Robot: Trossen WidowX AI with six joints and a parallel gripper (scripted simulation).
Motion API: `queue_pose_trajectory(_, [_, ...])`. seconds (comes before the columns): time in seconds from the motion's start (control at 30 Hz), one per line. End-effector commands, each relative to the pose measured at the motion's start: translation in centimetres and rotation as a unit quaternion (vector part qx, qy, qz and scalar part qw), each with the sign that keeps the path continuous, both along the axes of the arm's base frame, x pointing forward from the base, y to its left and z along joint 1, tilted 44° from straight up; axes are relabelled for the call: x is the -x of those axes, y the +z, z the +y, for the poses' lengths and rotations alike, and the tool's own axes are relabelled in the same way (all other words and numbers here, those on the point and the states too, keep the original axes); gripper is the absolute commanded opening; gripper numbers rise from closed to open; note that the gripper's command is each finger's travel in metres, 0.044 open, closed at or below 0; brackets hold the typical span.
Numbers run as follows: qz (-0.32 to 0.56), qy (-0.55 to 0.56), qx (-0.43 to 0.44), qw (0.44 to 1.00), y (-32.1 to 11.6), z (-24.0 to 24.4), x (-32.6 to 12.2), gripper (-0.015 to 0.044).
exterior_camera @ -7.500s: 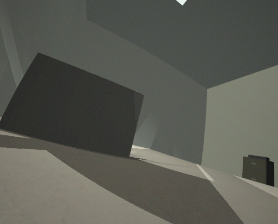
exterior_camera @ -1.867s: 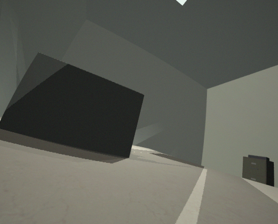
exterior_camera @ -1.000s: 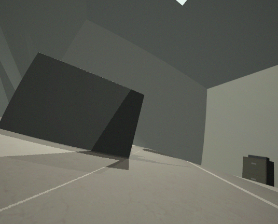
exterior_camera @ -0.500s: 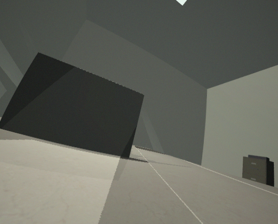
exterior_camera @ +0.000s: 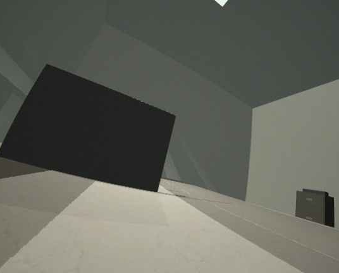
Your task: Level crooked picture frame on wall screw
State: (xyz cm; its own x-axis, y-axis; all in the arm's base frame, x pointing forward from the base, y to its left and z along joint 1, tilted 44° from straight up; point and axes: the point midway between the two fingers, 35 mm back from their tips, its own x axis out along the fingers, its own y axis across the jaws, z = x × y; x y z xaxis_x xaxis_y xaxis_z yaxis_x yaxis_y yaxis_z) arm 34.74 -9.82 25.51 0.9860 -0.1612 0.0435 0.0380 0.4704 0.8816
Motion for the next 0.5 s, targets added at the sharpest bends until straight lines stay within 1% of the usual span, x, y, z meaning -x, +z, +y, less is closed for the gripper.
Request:
queue_pose_trajectory(0.0, [0.001,-0.001,0.008,1.0,-0.02,-0.01,0.0,0.0])
queue_pose_trajectory(0.07, [0.003,-0.002,0.022,1.0,-0.03,-0.01,0.0,0.0])
queue_pose_trajectory(0.3, [0.003,-0.002,0.022,1.0,-0.03,-0.01,0.0,0.0])
queue_pose_trajectory(0.4, [0.007,-0.003,0.048,0.999,-0.03,0.0,0.0,0.0])
queue_pose_trajectory(0.47, [0.007,-0.003,0.048,0.999,-0.03,0.0,0.0,0.0])
